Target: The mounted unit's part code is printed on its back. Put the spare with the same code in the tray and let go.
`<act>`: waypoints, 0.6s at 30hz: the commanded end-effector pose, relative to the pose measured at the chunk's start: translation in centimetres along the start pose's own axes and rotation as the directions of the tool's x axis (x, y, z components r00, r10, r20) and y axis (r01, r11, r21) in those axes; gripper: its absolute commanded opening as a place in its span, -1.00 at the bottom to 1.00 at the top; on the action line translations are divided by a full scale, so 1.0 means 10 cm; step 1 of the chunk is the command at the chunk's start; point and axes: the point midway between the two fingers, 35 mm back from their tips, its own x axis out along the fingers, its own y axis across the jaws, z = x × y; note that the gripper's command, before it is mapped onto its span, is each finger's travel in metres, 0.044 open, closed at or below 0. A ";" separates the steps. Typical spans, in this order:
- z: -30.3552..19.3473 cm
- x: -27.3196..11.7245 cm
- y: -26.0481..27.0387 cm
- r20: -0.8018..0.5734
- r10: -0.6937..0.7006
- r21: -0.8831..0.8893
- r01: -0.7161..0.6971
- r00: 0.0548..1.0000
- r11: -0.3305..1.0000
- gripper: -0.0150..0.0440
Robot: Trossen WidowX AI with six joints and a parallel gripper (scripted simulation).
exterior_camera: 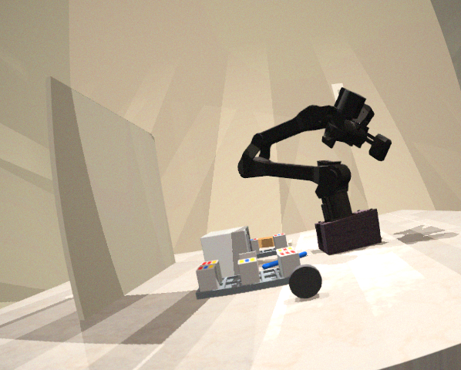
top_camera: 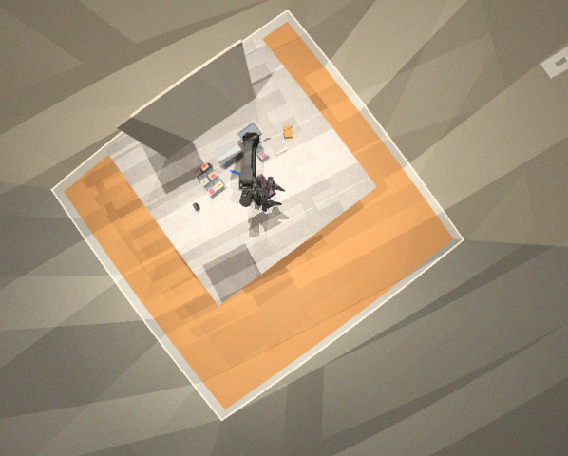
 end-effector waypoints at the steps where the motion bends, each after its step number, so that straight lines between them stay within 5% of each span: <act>1: 0.00 0.00 0.00 0.000 0.000 0.000 0.000 1.000 1.000 0.95; 8: 0.06 -0.02 -0.04 0.017 -0.037 0.013 0.037 0.999 0.999 1.00; 18: 0.77 -0.71 -0.68 0.180 -0.547 0.297 0.485 0.818 0.823 1.00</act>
